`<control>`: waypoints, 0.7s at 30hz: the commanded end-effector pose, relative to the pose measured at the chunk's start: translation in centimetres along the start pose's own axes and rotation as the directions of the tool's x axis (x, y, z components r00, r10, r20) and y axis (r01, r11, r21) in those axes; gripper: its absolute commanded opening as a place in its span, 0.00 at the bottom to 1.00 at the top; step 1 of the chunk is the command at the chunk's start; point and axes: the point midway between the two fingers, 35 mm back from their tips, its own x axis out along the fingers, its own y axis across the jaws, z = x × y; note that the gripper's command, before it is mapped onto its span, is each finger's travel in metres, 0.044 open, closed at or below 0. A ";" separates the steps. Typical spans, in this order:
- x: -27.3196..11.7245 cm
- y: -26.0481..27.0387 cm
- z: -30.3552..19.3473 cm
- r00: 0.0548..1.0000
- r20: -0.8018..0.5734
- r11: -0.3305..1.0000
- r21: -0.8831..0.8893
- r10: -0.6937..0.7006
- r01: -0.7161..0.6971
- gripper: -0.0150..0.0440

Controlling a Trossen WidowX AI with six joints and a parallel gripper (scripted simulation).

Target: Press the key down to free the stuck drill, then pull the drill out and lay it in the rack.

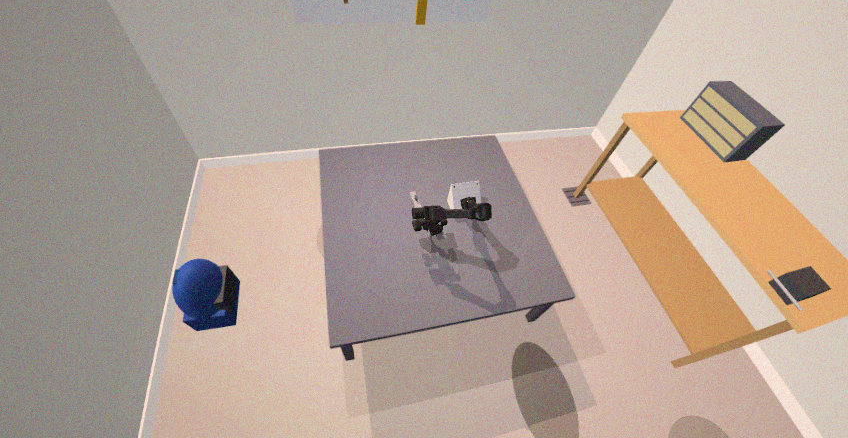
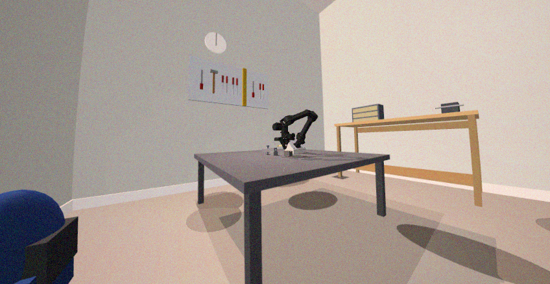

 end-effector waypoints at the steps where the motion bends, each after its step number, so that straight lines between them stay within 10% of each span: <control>1: -0.3 -0.1 0.0 1.000 0.002 1.000 -0.005 -0.005 0.005 0.25; 21: -1.1 -0.3 0.1 1.000 0.002 1.000 -0.005 -0.005 0.005 0.25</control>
